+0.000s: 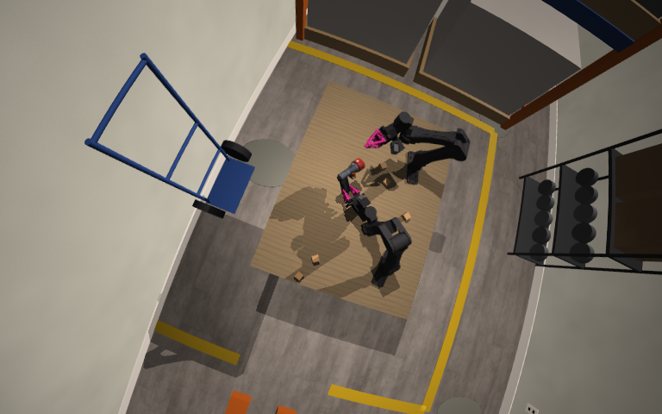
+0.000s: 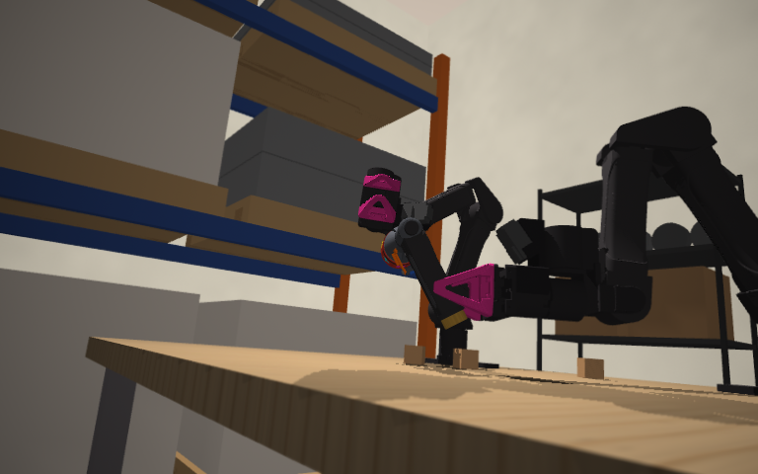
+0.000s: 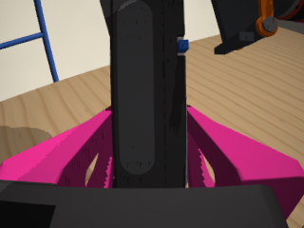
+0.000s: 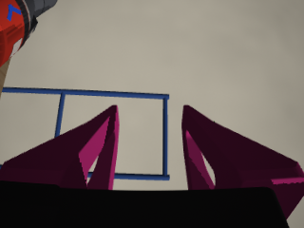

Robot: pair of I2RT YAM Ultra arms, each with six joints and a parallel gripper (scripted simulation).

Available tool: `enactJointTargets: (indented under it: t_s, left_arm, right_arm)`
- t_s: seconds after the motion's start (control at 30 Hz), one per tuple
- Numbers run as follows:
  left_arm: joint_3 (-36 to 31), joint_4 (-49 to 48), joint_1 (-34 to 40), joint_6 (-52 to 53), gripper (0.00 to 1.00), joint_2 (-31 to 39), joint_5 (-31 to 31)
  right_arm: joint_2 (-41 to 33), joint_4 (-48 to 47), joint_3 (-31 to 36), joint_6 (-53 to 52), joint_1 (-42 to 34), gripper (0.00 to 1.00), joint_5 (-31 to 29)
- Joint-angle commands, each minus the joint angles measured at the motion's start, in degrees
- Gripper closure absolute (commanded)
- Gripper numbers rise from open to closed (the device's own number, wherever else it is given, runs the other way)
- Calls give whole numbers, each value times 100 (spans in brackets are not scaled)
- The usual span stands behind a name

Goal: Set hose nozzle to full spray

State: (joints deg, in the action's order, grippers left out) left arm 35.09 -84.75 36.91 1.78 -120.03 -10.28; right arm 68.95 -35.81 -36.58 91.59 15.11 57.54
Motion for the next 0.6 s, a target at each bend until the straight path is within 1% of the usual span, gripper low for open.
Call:
enactJointTargets:
  t_s: [0.0,0.07,0.1,0.17,0.2,0.23,0.3,0.33,0.4,0.43,0.47,0.53,0.57]
  left_arm:
    - [255,-525,57,-71,65,75,-4]
    - [255,-525,57,-71,65,75,-4]
    - [255,-525,57,-71,65,75,-4]
    - [255,-525,57,-71,65,75,-4]
    - [255,-525,57,-71,65,75,-4]
    - [255,-525,57,-71,65,75,-4]
    - [255,-525,57,-71,65,75,-4]
    - [255,-525,57,-71,65,75,-4]
    - [255,-525,57,-71,65,75,-4]
    - [255,-525,57,-71,65,75,-4]
    - [255,-525,57,-71,65,75,-4]
    - [255,-525,57,-71,65,75,-4]
    - [255,-525,57,-71,65,75,-4]
  right_arm:
    - [-452,1181,-570,-372,-95,63,-123]
    - [-614,1688,-607,-428,-127,63,-163]
    - [-726,1905,-827,-512,-140,63,-184]
    - [-883,2395,-855,-577,-169,63,-221]
    - [-980,2599,-1084,-634,-183,63,-244]
    - [-1055,2847,-1097,-668,-197,63,-261]
    - [-1055,2847,-1097,-668,-197,63,-261]
    - [-796,3372,-1177,-717,-246,63,-388]
    - [-558,3242,-1417,-1427,-368,63,-713]
    - [-561,3311,-1503,-1715,-435,63,-808]
    - [-508,3431,-1726,-2022,-501,63,-907]
    - [-367,3696,-1724,-2323,-638,63,-1095]
    - [-314,3815,-1964,-2638,-703,63,-1190]
